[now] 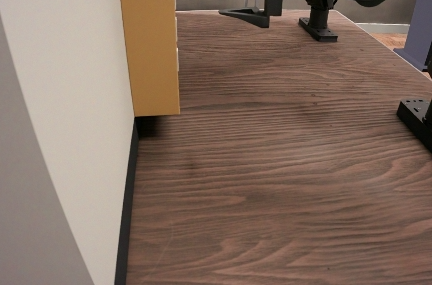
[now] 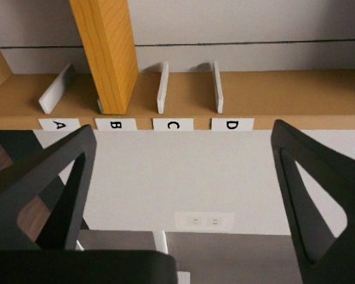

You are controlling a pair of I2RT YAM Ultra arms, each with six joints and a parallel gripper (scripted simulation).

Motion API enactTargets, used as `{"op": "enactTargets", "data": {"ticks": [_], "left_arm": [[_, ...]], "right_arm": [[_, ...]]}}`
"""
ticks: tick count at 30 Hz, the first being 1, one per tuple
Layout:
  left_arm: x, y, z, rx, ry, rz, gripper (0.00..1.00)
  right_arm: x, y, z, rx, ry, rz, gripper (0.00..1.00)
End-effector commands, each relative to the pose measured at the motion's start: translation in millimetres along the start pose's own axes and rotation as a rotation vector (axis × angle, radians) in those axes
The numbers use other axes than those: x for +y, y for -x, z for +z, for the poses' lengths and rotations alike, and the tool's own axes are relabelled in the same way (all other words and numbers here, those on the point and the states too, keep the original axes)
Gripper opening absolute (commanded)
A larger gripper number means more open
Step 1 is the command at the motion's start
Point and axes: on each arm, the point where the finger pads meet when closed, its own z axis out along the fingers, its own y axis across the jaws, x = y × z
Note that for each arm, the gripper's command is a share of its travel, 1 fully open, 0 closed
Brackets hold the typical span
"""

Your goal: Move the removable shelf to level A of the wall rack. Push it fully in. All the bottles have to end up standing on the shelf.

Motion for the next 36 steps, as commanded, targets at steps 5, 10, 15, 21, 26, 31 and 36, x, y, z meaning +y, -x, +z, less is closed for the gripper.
{"op": "enactTargets", "data": {"ticks": [5,10,15,21,26,31,36], "left_arm": [[18.1,-2.7,2.8,0.004,0.029,-0.012,1.00],[18.1,-2.7,2.8,0.004,0.029,-0.012,1.00],[15.1,-1.1,3.7,0.004,0.029,-0.012,1.00],[9.1,2.1,5.5,0.004,0.029,-0.012,1.00],[4.1,4.8,7.0,0.004,0.029,-0.012,1.00],[1.1,6.4,7.9,0.004,0.029,-0.012,1.00],[-3.9,9.1,9.3,0.004,0.029,-0.012,1.00]], "right_arm": [[-14.2,-3.3,1.4,0.004,-0.018,0.015,1.00],[-14.2,-3.3,1.4,0.004,-0.018,0.015,1.00],[-11.2,-1.7,2.2,0.004,-0.018,0.015,1.00],[-5.2,1.6,4.0,0.004,-0.018,0.015,1.00],[-0.2,4.4,5.4,0.004,-0.018,0.015,1.00],[2.8,6.1,6.2,0.004,-0.018,0.015,1.00],[7.9,8.8,7.7,0.004,-0.018,0.015,1.00]]}}
